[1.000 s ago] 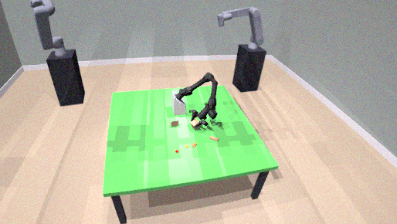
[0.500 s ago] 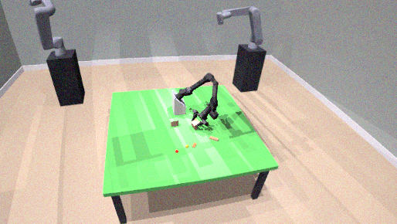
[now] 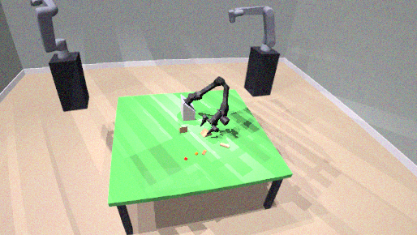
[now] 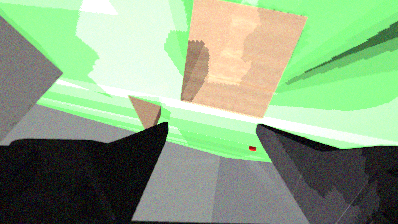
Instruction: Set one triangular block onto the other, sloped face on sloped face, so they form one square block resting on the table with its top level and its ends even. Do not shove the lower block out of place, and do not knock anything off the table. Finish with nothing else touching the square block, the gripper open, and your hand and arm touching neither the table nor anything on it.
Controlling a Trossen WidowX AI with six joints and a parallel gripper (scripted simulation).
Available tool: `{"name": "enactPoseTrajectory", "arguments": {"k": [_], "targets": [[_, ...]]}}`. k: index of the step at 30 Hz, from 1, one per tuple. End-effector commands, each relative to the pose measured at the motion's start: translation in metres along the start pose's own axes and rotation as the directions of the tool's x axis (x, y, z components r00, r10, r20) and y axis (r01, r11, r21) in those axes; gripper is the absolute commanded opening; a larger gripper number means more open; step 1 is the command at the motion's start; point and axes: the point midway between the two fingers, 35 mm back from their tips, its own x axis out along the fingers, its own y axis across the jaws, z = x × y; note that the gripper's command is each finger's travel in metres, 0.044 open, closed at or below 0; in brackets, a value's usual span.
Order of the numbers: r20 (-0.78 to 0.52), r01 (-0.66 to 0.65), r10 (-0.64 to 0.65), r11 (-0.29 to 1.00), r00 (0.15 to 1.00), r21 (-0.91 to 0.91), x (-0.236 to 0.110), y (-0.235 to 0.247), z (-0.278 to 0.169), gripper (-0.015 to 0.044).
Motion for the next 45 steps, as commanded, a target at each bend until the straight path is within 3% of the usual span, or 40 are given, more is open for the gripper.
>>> {"name": "enactPoseTrajectory", "arguments": {"k": [1,8,13,22,28,31,38,45], "targets": [[0.001,0.001,-0.001,1.0,1.0,-0.004,-0.002,0.0,-0.002,0.044],[-0.004,0.0,0.0,1.0,1.0,-0.001,-0.066,0.019,-0.069,0.044],[-0.013,0.022,-0.022,0.999,1.0,0.023,-0.069,0.014,-0.07,0.044],[0.01,0.099,-0.102,0.98,0.995,0.17,-0.095,0.004,0.036,0.044],[0.014,0.105,-0.109,0.978,0.994,0.182,-0.097,0.005,0.045,0.044],[0.014,0.104,-0.109,0.978,0.994,0.182,-0.081,0.001,0.046,0.044],[0.013,0.103,-0.107,0.978,0.994,0.182,-0.006,-0.007,0.048,0.044],[0.013,0.102,-0.106,0.978,0.994,0.182,0.002,-0.006,0.047,0.044]]}}
